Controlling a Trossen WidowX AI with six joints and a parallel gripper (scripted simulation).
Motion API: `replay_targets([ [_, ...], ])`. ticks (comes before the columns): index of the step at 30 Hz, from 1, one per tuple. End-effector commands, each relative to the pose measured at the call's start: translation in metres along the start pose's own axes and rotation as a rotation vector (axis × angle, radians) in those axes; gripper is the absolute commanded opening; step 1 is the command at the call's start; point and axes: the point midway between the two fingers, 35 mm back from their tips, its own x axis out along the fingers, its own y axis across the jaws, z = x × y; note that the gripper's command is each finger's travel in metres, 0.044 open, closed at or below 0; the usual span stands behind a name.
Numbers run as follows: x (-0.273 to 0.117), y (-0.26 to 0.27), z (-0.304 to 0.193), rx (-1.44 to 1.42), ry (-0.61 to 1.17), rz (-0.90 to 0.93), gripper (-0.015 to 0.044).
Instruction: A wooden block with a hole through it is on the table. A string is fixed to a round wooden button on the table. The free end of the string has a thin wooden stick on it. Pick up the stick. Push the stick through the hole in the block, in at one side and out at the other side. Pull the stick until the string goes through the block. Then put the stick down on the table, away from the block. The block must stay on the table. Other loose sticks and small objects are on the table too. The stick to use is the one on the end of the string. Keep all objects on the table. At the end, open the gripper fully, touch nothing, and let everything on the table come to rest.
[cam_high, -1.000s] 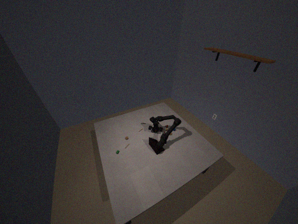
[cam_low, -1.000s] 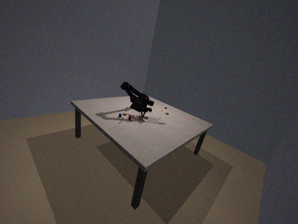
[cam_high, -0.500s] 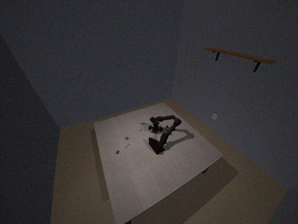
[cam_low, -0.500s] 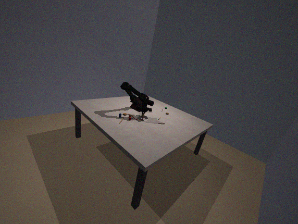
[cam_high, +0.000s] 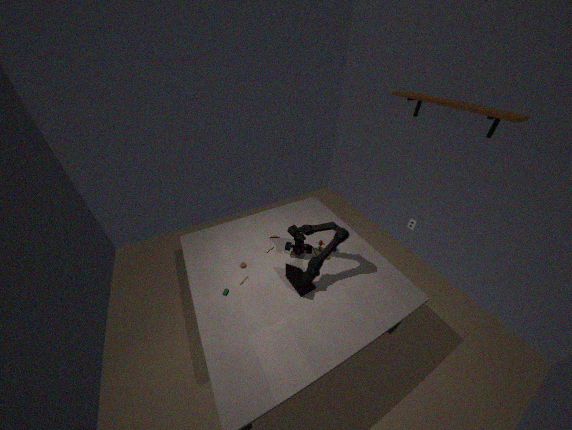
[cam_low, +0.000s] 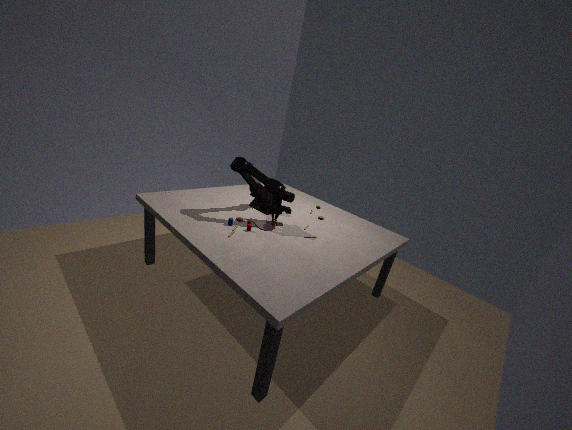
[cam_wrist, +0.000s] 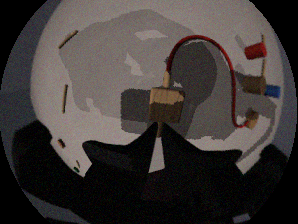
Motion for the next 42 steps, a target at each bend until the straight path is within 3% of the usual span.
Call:
replay_targets([
  [1,0.0,-0.001,-0.004,-0.001,-0.005,-0.002,0.0],
  [42,-0.002,0.0,-0.048,0.0,-0.001,0.003,0.0],
])
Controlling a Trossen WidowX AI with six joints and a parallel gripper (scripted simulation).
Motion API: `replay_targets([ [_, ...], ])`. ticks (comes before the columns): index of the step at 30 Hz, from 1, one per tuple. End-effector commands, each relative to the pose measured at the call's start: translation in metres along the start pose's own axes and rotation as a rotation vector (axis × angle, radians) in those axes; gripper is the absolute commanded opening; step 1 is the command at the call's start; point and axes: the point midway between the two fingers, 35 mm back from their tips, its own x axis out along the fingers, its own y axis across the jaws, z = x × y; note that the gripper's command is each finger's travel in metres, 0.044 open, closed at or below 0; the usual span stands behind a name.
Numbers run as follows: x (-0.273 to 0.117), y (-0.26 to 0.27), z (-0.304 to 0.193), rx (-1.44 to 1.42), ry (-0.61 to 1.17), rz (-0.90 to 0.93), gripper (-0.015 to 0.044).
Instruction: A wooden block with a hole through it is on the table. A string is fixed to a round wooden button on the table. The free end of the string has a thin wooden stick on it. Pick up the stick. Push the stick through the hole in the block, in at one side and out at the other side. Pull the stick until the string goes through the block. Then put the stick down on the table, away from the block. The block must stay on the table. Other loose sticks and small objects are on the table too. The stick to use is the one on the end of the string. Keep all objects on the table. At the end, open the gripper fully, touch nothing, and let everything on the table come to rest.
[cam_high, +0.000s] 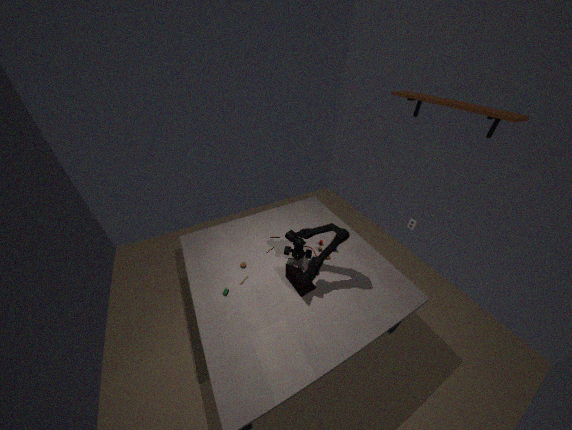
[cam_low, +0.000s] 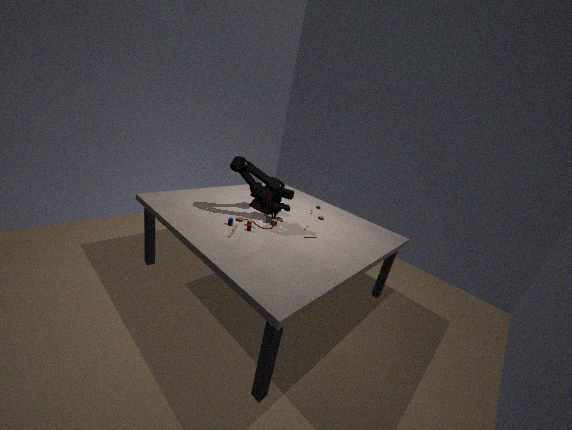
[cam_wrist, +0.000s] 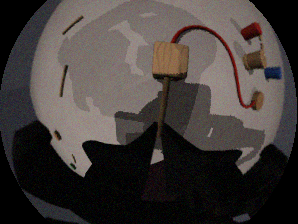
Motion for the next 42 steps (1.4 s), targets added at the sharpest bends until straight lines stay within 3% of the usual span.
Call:
replay_targets([
  [1,0.0,0.0,-0.006,-0.001,0.007,0.0,0.0],
  [42,-0.002,-0.002,-0.042,0.018,0.007,-0.003,0.0],
])
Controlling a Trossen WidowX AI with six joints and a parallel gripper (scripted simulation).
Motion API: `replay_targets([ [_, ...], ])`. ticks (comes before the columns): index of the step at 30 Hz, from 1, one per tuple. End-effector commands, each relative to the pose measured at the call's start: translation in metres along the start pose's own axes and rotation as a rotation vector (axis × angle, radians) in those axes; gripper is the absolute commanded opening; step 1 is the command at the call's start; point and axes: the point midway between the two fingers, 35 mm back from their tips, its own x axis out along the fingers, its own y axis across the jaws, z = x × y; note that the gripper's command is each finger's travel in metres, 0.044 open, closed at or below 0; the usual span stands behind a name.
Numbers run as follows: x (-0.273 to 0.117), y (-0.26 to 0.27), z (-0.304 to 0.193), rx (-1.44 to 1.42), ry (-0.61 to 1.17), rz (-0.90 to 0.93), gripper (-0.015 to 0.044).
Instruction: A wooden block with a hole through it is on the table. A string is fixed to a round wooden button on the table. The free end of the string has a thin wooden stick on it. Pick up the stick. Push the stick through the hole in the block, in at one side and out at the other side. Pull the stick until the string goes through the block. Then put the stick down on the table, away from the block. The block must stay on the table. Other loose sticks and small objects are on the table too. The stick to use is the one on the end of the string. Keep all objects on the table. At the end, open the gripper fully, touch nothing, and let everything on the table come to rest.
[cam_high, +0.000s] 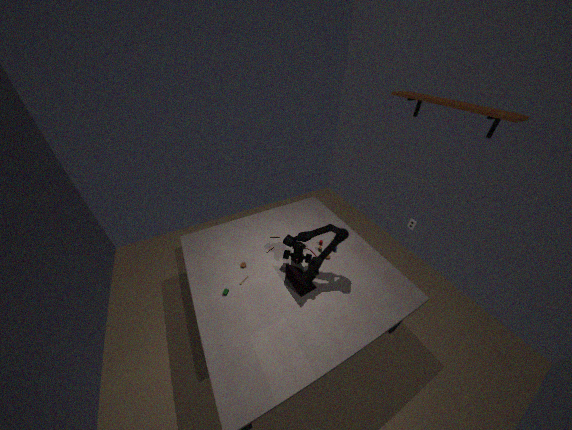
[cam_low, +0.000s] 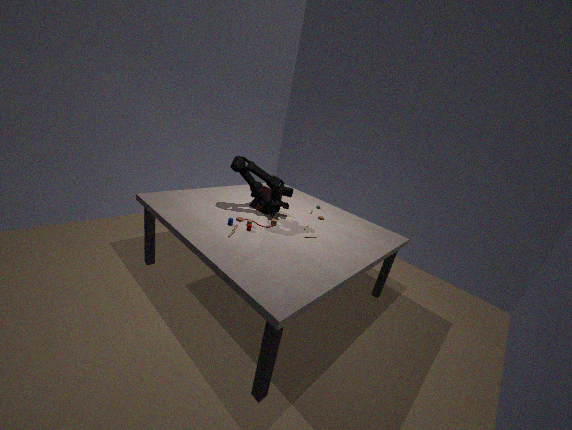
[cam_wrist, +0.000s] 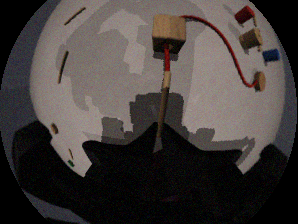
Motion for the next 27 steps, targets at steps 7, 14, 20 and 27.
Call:
replay_targets([
  [7,0.0,0.001,-0.011,0.005,0.009,0.001,0.0],
  [14,-0.001,0.002,-0.013,0.006,0.008,0.001,0.0],
  [20,0.01,0.001,-0.011,0.006,0.006,-0.016,0.0],
  [27,0.01,0.001,-0.011,0.006,0.006,-0.016,0.0],
])
